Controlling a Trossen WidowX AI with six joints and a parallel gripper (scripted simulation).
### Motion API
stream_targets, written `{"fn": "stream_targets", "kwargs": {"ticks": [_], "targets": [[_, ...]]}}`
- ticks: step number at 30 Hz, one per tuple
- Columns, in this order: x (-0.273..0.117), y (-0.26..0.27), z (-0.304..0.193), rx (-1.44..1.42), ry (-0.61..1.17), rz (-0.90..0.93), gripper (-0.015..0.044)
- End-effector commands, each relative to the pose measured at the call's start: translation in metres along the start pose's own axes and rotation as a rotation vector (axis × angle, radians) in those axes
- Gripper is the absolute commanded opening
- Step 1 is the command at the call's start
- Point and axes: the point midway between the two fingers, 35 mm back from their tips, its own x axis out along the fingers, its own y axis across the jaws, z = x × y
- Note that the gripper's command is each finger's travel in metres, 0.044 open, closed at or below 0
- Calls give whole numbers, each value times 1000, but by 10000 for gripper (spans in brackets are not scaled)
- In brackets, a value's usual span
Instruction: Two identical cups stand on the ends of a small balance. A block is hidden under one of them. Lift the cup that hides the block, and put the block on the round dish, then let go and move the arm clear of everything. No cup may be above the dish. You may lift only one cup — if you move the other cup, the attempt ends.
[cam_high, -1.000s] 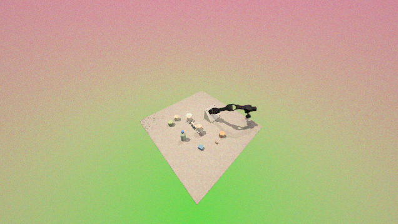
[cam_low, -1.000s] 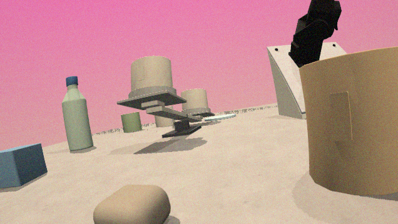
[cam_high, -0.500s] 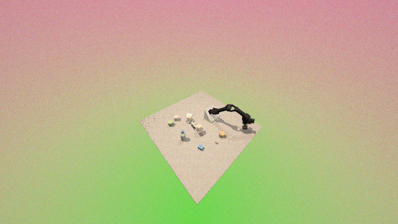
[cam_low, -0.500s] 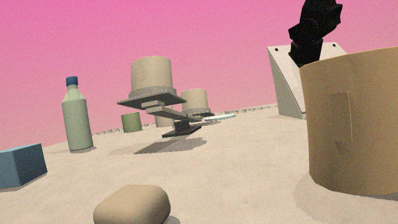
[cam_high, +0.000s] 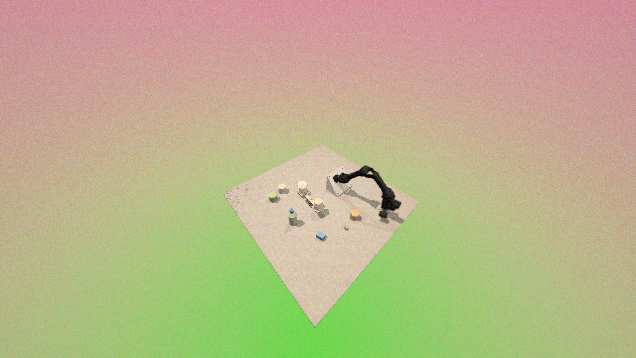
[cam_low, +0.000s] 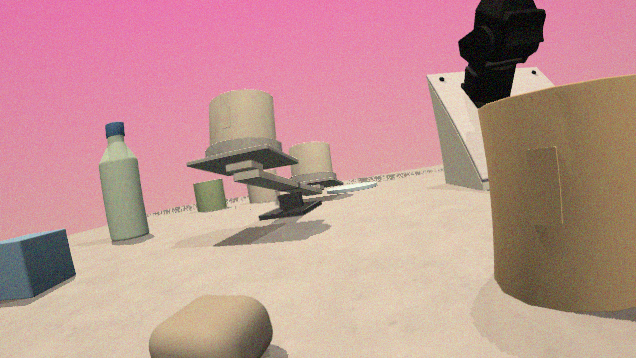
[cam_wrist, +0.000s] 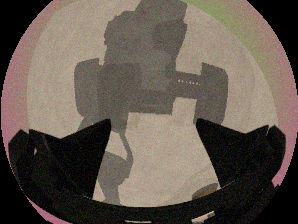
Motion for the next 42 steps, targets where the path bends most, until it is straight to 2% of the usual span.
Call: {"fn": "stream_targets", "kwargs": {"ticks": [1, 10, 21, 28, 31, 42], "targets": [[-3, -10, -3, 36, -10, -25, 440], [-7, -50, -20, 135, -3, -103, 440], [-27, -145, -95, 327, 79, -247, 440], [-53, -191, -150, 460, 117, -338, 440], [-71, -214, -157, 459, 112, -427, 440], [-105, -239, -245, 641, 202, -487, 440]]}}
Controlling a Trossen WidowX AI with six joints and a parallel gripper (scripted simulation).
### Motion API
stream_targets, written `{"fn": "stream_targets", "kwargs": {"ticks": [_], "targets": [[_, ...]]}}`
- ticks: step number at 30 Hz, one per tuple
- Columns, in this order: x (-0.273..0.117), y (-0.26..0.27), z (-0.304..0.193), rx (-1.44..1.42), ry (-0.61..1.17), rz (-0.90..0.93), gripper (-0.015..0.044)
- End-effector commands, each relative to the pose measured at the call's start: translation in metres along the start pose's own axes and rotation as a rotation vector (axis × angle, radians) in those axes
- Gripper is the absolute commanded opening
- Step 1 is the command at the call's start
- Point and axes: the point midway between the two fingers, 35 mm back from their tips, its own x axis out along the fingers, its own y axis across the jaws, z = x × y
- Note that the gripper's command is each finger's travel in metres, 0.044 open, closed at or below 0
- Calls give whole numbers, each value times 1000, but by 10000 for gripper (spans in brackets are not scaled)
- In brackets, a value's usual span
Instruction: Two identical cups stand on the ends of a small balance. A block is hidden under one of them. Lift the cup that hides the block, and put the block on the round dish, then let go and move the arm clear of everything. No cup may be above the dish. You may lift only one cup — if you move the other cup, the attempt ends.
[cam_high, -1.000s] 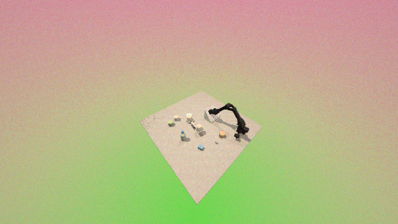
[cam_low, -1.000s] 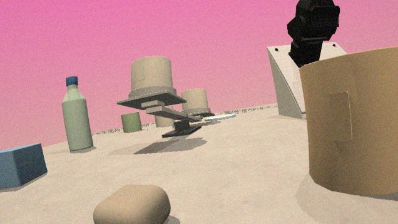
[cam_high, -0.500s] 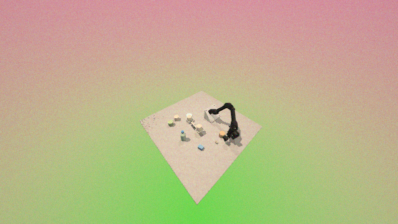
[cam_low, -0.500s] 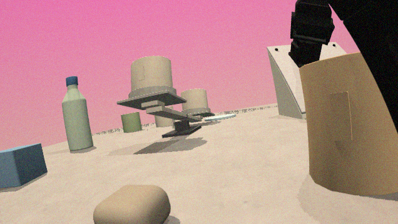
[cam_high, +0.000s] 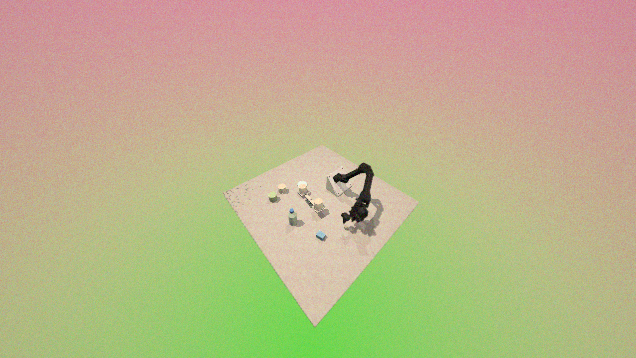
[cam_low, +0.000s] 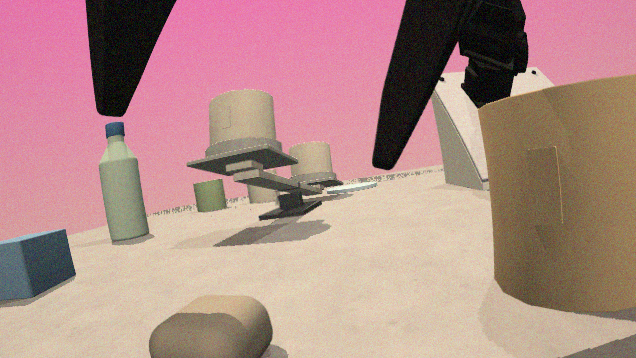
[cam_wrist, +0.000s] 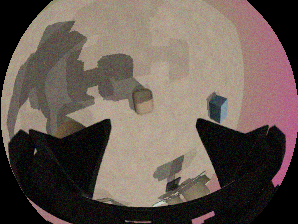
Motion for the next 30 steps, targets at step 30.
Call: {"fn": "stream_targets", "kwargs": {"ticks": [30], "targets": [[-69, -124, -249, 814, 111, -116, 440]]}}
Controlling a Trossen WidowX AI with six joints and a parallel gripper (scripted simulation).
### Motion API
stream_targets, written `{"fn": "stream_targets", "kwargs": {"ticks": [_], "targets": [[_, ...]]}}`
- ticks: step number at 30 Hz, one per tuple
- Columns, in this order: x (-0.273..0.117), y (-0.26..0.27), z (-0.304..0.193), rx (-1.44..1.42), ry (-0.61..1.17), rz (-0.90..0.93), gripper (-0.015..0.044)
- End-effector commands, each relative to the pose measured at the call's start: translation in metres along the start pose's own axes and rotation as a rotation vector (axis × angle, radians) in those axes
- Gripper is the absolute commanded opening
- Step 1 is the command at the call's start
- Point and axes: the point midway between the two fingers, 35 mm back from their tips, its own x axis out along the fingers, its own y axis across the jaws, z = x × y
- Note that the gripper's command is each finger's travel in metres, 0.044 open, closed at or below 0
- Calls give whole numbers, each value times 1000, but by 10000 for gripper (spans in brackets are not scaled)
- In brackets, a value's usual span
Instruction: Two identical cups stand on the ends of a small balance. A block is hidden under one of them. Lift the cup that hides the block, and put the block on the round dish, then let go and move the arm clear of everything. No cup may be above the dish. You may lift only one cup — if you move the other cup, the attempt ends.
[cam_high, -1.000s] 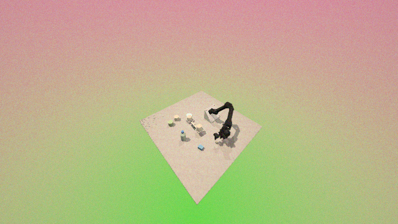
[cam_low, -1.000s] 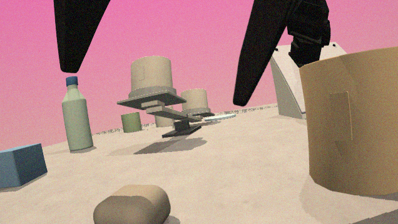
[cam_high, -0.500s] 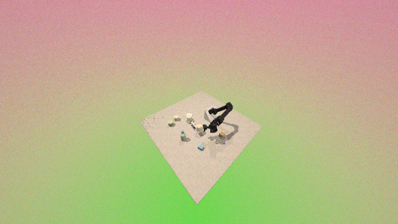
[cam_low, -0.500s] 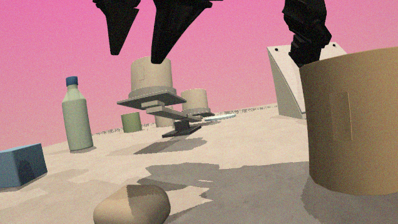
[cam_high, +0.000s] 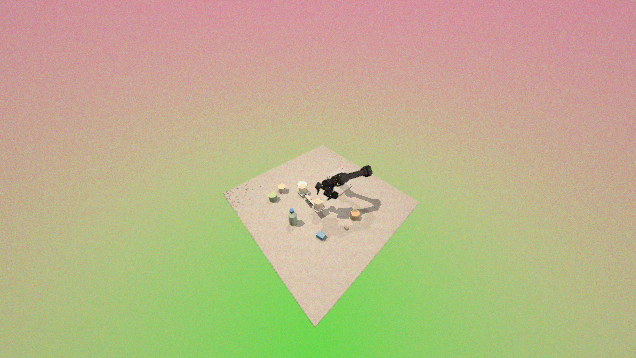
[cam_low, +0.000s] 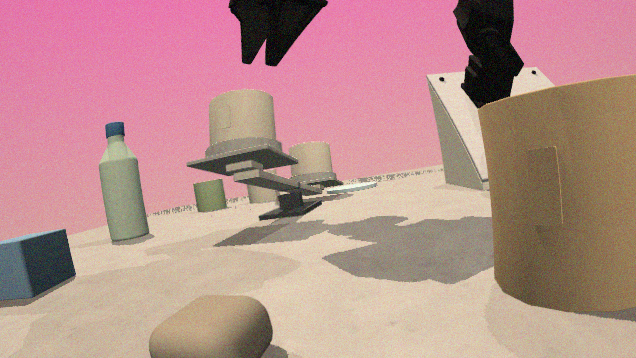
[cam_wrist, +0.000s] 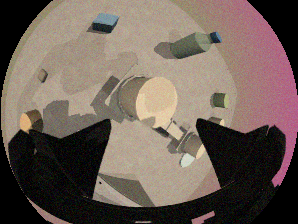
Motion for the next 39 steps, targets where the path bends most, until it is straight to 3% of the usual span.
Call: {"fn": "stream_targets", "kwargs": {"ticks": [1, 26, 39], "targets": [[-6, -15, -18, 93, -14, 10, 440], [-63, -72, -132, 760, -402, 6, 440], [-56, -96, -130, 520, -297, 21, 440]]}}
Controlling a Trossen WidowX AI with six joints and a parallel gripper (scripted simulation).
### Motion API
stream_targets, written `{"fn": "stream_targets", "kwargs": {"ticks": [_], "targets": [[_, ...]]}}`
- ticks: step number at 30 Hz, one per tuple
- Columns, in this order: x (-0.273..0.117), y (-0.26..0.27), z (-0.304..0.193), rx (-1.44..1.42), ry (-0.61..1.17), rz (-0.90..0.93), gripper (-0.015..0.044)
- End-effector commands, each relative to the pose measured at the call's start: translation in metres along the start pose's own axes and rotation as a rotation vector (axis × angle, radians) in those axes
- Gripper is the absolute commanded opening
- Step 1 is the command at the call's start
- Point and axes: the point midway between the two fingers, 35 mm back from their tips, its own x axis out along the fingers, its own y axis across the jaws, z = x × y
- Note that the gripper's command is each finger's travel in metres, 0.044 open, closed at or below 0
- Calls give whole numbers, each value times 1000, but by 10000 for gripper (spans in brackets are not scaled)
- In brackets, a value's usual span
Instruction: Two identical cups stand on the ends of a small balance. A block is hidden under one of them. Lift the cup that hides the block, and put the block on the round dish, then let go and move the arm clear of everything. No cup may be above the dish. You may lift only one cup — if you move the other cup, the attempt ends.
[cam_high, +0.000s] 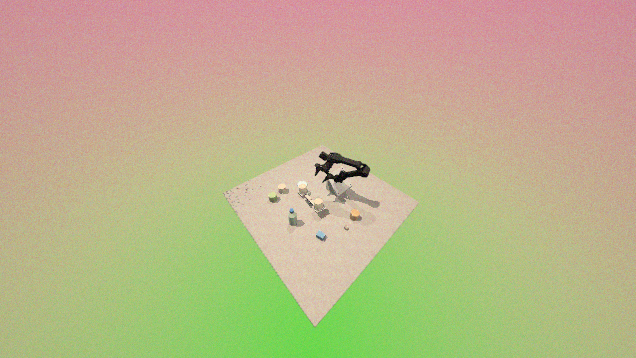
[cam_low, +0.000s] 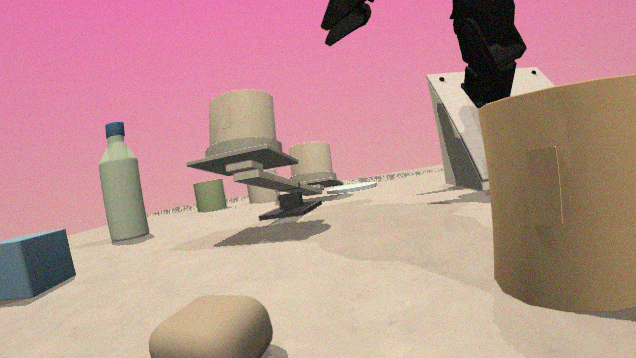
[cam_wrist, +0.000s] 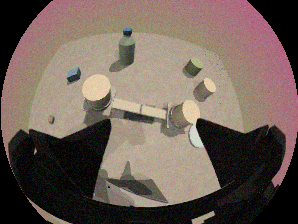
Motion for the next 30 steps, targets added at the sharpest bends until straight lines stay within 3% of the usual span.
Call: {"fn": "stream_targets", "kwargs": {"ticks": [1, 30], "targets": [[5, -9, 5, -88, 47, 11, 440], [85, -85, 17, -908, 381, 288, 440]]}}
